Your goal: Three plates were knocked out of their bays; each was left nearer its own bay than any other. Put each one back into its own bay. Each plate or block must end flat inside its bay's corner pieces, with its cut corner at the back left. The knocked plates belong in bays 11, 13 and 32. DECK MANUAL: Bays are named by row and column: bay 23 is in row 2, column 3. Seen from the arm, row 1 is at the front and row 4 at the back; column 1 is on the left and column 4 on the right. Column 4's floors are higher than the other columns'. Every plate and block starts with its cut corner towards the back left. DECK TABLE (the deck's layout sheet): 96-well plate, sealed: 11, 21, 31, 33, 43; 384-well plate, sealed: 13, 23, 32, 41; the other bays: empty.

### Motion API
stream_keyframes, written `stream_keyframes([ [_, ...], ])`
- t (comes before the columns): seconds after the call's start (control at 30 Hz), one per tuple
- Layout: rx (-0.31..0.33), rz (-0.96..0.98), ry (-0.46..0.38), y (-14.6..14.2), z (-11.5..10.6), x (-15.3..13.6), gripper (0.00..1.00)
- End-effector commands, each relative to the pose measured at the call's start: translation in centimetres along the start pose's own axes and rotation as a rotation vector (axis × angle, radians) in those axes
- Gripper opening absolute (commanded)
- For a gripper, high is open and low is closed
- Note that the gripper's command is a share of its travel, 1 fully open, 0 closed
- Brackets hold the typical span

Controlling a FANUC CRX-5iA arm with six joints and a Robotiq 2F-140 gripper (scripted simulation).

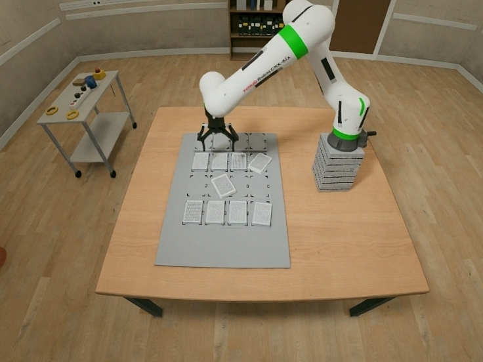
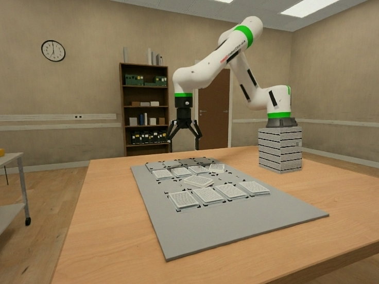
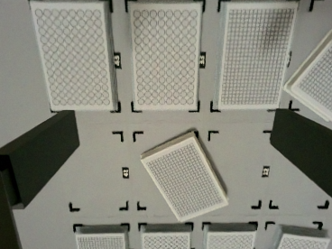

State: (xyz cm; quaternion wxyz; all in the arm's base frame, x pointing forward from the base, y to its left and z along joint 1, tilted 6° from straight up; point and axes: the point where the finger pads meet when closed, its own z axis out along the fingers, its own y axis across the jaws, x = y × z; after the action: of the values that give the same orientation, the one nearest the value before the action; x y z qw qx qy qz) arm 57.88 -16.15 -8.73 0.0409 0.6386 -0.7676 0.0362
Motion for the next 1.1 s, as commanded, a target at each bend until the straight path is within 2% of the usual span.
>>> stream_keyframes([
  [0.0, 0.002, 0.0, 0.0, -0.1, -0.1, 1.6, 1.0],
  [0.13, 0.002, 0.0, 0.0, -0.1, -0.1, 2.4, 1.0],
  [0.6, 0.002, 0.0, 0.0, -0.1, -0.1, 8.0, 1.0],
  [1.07, 0.002, -0.001, 0.0, -0.1, -0.1, 8.0, 1.0],
])
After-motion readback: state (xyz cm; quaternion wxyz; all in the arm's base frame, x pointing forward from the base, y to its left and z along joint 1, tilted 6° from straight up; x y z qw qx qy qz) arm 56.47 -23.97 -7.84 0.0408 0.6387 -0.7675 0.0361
